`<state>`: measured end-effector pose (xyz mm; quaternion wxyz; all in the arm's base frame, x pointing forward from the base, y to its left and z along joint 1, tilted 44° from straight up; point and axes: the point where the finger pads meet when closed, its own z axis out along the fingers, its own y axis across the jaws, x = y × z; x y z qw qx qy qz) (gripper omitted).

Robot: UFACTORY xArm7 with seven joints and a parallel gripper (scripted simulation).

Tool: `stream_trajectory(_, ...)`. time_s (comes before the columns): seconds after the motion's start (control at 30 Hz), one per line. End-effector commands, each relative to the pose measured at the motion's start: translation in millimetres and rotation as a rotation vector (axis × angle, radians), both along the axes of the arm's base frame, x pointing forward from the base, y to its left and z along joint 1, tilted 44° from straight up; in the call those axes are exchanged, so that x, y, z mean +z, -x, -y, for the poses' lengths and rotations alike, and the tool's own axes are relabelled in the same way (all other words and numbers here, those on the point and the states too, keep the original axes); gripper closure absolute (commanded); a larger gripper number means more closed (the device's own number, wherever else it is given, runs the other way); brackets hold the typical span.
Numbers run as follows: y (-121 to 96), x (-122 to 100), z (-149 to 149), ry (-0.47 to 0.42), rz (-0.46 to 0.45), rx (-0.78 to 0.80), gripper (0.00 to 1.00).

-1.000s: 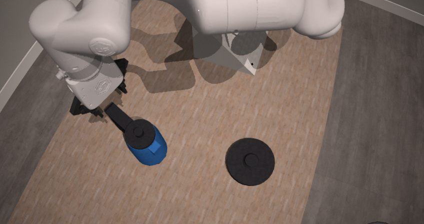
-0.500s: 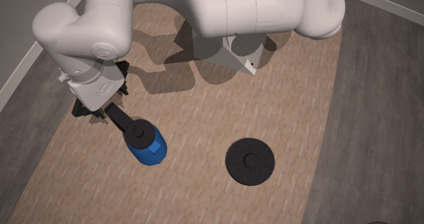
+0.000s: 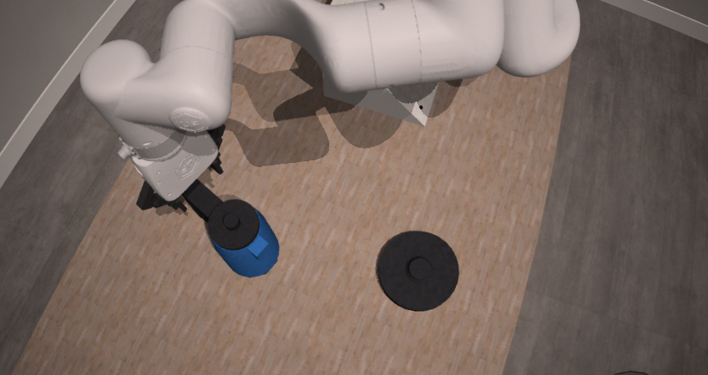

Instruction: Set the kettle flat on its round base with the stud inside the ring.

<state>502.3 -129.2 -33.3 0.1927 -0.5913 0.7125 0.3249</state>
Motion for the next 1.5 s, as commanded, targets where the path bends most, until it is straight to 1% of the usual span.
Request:
stream_trajectory(0.0, -0.1, -8.9, -7.0, 0.004, 0.005, -0.004, 0.19)
stream_trajectory(0.27, 3.5, -34.2, -31.2, 0.004, 0.005, -0.004, 0.19)
stream_trajectory(0.47, 4.9, -43.7, -40.3, 0.004, 0.005, -0.004, 0.19)
stream_trajectory(1.47, 5.2, -45.5, -42.0, 0.004, 0.005, -0.004, 0.19)
